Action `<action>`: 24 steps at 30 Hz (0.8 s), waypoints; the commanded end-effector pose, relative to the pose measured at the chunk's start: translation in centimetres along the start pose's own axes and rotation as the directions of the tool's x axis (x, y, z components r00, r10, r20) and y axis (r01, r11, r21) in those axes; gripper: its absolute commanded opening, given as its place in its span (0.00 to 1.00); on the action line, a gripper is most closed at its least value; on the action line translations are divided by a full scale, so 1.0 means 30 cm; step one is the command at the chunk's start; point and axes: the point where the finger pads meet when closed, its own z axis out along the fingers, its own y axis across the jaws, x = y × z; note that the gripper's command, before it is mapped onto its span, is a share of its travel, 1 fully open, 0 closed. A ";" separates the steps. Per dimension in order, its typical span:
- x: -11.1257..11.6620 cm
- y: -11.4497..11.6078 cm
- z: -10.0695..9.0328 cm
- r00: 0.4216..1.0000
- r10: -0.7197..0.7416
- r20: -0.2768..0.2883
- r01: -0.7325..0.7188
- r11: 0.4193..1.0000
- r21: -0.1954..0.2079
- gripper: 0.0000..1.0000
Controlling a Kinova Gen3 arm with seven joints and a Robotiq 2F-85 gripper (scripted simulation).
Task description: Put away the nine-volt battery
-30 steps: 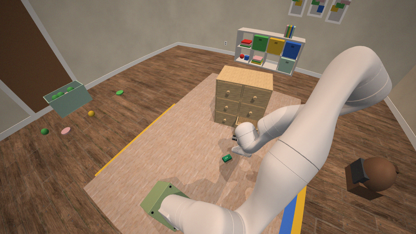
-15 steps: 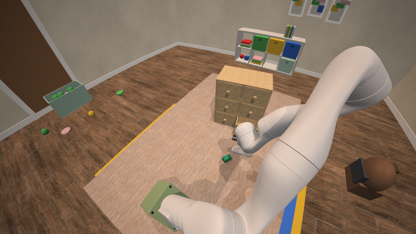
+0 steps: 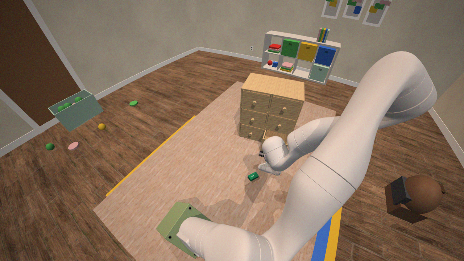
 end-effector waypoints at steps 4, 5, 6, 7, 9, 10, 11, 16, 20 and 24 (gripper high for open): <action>-0.005 -0.001 -0.002 1.000 0.010 0.004 -0.010 1.000 0.004 0.00; -0.007 -0.002 -0.001 1.000 0.010 0.005 -0.010 1.000 0.004 0.00; -0.009 -0.002 0.000 1.000 0.009 0.005 -0.009 1.000 0.005 0.00; -0.011 -0.002 0.001 1.000 0.008 0.006 -0.008 1.000 0.005 0.00; -0.013 -0.001 0.003 1.000 0.005 0.005 -0.005 1.000 0.003 0.00; -0.013 0.002 0.004 1.000 0.005 0.004 -0.005 1.000 0.001 0.00; -0.012 0.004 0.005 1.000 0.005 0.002 -0.005 1.000 -0.001 0.00; -0.018 0.008 0.011 1.000 0.005 -0.001 -0.005 1.000 -0.005 0.00; -0.025 0.004 0.014 1.000 0.005 0.002 -0.005 1.000 -0.001 0.00; -0.033 0.009 0.022 1.000 0.005 -0.002 -0.005 1.000 -0.005 0.00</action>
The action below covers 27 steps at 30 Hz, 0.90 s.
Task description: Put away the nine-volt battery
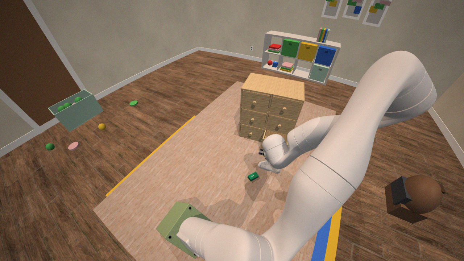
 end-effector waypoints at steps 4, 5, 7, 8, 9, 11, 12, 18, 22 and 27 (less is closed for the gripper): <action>-0.019 0.001 0.016 1.000 -0.009 -0.004 0.009 1.000 0.000 0.00; -0.023 0.001 0.019 1.000 -0.009 -0.004 0.009 1.000 0.000 0.00; -0.031 0.001 0.024 1.000 -0.009 -0.004 0.009 1.000 0.000 0.00; -0.035 0.002 0.027 1.000 -0.009 -0.004 0.009 1.000 0.000 0.00; -0.039 0.002 0.030 1.000 -0.009 -0.004 0.009 1.000 0.000 0.00; -0.043 0.002 0.033 1.000 -0.009 -0.004 0.009 1.000 0.000 0.00; -0.043 0.002 0.033 1.000 -0.009 -0.004 0.009 1.000 0.000 0.00; -0.070 0.002 0.053 1.000 -0.009 -0.005 0.009 1.000 -0.001 0.00; -0.090 0.003 0.067 1.000 -0.010 -0.005 0.010 1.000 -0.001 0.00; -0.115 0.004 0.085 1.000 -0.010 -0.005 0.010 1.000 -0.001 0.00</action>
